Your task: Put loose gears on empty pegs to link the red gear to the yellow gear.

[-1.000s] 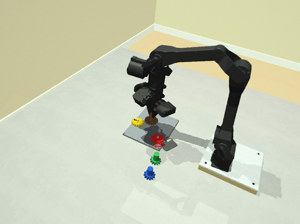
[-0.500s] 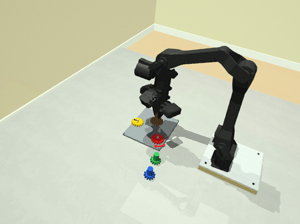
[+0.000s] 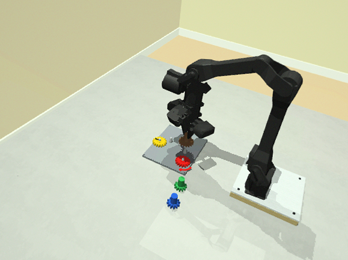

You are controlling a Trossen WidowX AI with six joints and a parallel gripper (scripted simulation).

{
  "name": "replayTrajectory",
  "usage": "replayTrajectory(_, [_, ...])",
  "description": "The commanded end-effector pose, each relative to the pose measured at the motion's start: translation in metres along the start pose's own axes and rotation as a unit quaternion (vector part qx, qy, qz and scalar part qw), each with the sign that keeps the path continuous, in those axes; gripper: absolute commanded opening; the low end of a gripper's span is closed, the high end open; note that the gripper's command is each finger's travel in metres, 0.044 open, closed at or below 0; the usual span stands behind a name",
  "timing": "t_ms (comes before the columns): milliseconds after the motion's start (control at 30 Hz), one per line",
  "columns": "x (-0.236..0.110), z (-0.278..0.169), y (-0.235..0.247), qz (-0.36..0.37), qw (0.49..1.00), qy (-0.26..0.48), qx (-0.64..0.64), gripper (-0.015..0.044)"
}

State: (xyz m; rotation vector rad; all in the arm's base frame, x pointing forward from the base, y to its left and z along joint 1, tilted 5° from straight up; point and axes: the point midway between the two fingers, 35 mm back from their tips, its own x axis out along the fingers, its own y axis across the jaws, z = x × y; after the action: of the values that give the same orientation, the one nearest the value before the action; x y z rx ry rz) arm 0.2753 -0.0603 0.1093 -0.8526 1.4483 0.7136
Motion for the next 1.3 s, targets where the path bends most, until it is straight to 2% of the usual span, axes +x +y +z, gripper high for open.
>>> replayTrajectory(0, [-0.001,-0.001,0.001,0.0,1.0,0.003,-0.003,0.0])
replayTrajectory(600, [0.002,-0.001,0.0,0.0,1.0,0.003,-0.015,0.0])
replayTrajectory(967, [0.017,-0.001,0.001,0.0,0.996,0.003,-0.085,0.0])
replayTrajectory(1267, [0.03,-0.001,0.0,0.0,0.999,0.003,-0.053,0.0])
